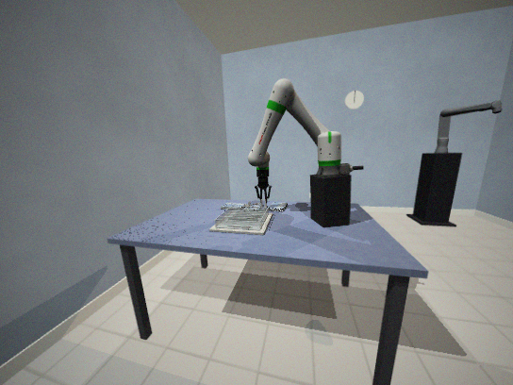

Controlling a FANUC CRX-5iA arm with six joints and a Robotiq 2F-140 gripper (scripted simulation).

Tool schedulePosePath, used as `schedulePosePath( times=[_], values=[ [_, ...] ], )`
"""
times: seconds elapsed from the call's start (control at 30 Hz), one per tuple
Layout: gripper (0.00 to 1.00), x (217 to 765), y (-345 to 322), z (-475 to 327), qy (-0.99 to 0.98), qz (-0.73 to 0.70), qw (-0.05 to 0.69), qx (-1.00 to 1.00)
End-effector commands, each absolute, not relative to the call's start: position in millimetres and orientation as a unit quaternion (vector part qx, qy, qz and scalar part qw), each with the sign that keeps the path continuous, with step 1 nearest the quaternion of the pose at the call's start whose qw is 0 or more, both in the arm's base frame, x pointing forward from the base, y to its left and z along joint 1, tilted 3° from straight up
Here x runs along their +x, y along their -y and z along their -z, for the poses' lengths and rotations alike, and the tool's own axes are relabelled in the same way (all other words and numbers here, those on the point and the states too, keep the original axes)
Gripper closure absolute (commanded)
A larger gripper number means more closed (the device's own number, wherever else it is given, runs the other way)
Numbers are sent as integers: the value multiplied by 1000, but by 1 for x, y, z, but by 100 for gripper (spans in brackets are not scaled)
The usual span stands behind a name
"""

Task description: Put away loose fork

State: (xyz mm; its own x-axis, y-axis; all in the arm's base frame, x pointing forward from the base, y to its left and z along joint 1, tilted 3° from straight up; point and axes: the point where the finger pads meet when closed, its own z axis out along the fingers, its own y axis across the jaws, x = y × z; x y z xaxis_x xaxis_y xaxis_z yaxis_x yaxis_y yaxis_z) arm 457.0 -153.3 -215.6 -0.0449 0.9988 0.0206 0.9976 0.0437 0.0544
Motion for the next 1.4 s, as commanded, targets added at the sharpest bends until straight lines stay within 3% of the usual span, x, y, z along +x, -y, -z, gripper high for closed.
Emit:
schedulePosePath(
  times=[0.0,1.37],
  values=[
    [83,457,153,215,-722,-27,12,691],
    [83,458,153,235,-722,-27,12,691]
  ],
)
